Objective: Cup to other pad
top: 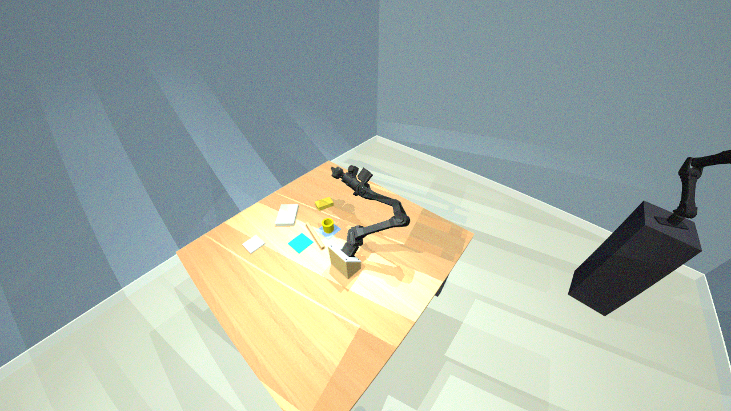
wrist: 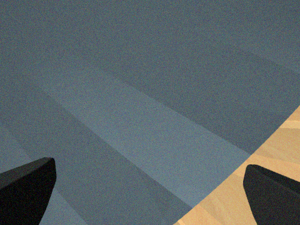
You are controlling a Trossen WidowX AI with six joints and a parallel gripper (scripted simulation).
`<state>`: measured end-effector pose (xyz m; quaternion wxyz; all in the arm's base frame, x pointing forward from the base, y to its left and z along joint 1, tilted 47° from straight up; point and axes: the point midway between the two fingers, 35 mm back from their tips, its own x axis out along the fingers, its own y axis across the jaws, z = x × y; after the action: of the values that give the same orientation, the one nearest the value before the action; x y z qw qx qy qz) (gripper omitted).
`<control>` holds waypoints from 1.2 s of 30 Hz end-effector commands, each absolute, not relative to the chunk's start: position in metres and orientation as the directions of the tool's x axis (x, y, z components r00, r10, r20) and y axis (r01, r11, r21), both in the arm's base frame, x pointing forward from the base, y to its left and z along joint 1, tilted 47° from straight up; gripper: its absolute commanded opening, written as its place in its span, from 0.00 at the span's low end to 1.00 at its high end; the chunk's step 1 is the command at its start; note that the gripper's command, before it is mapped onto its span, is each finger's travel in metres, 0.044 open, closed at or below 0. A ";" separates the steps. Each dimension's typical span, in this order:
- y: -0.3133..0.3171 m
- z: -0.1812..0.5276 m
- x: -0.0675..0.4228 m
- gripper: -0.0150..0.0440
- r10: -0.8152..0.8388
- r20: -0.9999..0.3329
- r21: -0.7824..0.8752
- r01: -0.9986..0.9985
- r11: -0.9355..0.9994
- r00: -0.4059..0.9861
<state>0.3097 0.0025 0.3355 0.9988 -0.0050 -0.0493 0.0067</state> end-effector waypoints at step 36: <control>-0.026 0.074 0.242 0.54 -0.725 -0.689 -0.322 -0.890 0.322 -0.013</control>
<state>0.2417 -0.0257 0.0722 0.4278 -0.5617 0.7016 0.0961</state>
